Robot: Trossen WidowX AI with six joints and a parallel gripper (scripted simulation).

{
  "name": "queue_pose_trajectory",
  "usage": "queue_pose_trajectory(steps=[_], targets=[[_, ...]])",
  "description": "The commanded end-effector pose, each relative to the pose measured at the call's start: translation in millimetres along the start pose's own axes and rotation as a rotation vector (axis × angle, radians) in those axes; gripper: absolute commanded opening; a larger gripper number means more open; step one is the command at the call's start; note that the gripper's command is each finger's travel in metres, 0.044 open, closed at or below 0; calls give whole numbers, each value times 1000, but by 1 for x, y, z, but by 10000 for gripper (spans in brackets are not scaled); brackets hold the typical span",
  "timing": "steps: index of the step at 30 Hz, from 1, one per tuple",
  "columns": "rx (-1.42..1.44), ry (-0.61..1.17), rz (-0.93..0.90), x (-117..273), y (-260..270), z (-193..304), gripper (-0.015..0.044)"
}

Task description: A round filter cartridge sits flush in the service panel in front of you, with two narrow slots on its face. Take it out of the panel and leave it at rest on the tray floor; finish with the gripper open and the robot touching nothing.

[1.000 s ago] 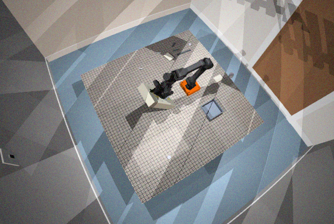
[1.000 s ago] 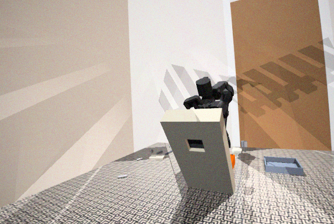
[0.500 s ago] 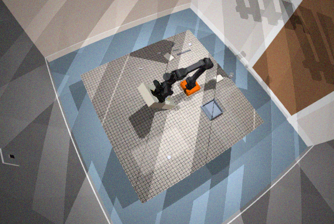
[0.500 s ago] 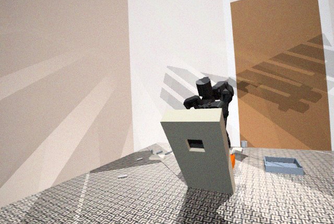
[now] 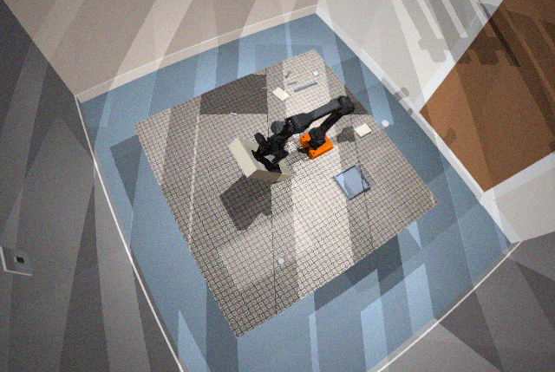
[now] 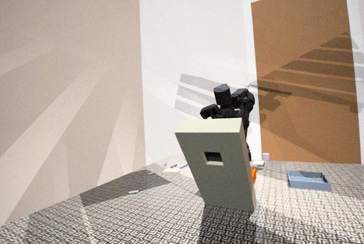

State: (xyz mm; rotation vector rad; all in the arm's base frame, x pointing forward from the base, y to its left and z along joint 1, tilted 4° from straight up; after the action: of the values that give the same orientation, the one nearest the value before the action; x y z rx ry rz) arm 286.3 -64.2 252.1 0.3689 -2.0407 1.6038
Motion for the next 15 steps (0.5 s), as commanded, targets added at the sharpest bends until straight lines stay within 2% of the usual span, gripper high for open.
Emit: queue_pose_trajectory(steps=[1,6,15], targets=[[0,1,4,-1,-1,0,4],[-40,1,4,-4,-1,0,0],[-338,0,4,-9,-1,1,0]])
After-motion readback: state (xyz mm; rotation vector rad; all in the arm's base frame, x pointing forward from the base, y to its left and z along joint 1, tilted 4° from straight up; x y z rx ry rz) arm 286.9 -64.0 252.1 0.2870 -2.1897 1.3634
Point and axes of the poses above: the point midway between the two fingers, 35 mm back from their tips, its own x axis back along the fingers, its own y axis across the jaws, z = x × y, the point moved 6 cm from there along x, back along the fingers, and after that the axes turned 11 degrees about x, right-handed, at the moved point
